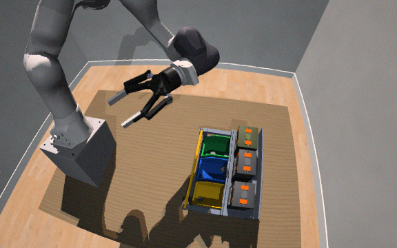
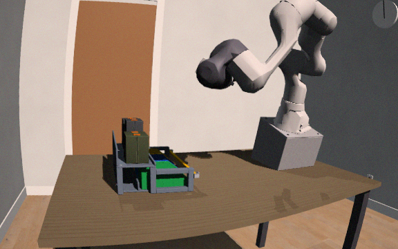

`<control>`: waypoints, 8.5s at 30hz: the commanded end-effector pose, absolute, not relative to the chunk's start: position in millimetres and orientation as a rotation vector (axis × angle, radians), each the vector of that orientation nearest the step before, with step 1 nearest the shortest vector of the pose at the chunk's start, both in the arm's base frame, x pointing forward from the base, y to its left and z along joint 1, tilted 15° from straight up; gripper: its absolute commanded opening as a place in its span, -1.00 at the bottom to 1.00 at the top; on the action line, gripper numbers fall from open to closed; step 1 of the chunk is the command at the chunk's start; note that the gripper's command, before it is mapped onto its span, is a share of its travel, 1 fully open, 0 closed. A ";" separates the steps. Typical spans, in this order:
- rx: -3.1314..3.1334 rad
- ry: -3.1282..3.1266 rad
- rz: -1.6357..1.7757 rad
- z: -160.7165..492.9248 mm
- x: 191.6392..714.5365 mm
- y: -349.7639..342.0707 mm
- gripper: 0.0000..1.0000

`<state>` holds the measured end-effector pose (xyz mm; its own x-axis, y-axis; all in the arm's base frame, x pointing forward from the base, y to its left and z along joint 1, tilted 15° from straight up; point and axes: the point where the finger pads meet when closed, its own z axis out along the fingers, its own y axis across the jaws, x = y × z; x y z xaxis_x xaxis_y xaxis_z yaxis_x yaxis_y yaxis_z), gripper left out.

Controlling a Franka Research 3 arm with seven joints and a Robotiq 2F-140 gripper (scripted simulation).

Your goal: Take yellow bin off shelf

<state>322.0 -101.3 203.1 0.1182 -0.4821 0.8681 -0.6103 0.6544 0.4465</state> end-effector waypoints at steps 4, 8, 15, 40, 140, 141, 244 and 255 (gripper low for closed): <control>0.893 -1.661 0.098 188.7 339.6 -107.4 0.15; 0.893 -1.661 0.098 188.7 339.6 -107.4 0.15; 0.843 -1.808 0.063 175.9 363.2 -114.2 0.15; 0.699 -2.157 -0.011 142.2 420.0 -126.5 0.15; -0.329 -3.414 -0.367 105.5 484.1 -140.3 0.15; -0.329 -3.414 -0.367 105.5 484.1 -140.3 0.15; -0.419 -3.476 -0.370 106.1 479.0 -136.9 0.15; -0.419 -3.476 -0.370 106.1 479.0 -136.9 0.15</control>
<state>478.9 -136.9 106.0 -0.9017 0.2658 -0.3411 0.1880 0.9513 0.2443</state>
